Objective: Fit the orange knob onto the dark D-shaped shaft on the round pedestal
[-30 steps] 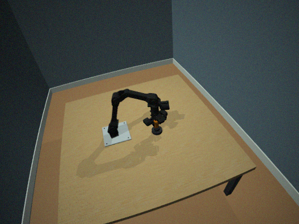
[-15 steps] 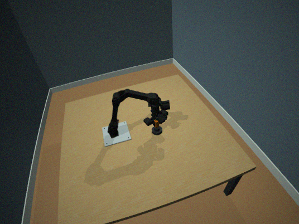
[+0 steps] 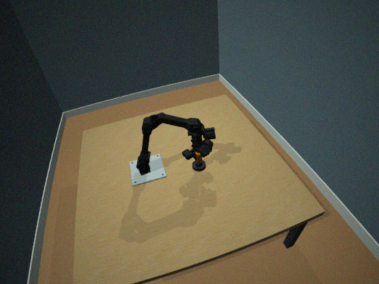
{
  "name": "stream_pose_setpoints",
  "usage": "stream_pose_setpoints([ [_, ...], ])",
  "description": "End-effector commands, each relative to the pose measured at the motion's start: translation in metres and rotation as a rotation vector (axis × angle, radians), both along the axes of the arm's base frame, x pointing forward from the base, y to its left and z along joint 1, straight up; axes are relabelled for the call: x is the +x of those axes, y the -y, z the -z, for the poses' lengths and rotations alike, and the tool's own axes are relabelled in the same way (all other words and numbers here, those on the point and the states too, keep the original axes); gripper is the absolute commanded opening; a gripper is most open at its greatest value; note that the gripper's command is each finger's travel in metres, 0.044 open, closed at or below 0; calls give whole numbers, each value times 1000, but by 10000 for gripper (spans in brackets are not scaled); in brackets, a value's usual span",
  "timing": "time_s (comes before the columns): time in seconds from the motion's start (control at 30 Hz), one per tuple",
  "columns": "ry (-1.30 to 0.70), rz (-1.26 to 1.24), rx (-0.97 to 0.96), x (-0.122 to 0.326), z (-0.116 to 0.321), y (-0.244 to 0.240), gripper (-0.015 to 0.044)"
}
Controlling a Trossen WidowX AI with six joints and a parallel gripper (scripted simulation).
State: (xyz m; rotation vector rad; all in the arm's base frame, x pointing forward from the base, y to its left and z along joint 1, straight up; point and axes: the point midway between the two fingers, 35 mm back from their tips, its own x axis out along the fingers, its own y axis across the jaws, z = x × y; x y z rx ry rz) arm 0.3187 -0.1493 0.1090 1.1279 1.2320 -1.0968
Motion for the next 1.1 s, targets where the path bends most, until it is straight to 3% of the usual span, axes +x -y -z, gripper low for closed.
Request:
stream_pose_setpoints([
  [0.0,-3,15,-2,-2,0,0,0],
  [0.23,-1,215,5,-5,-2,-2,0],
  [1.07,-1,215,5,-2,1,0,0],
])
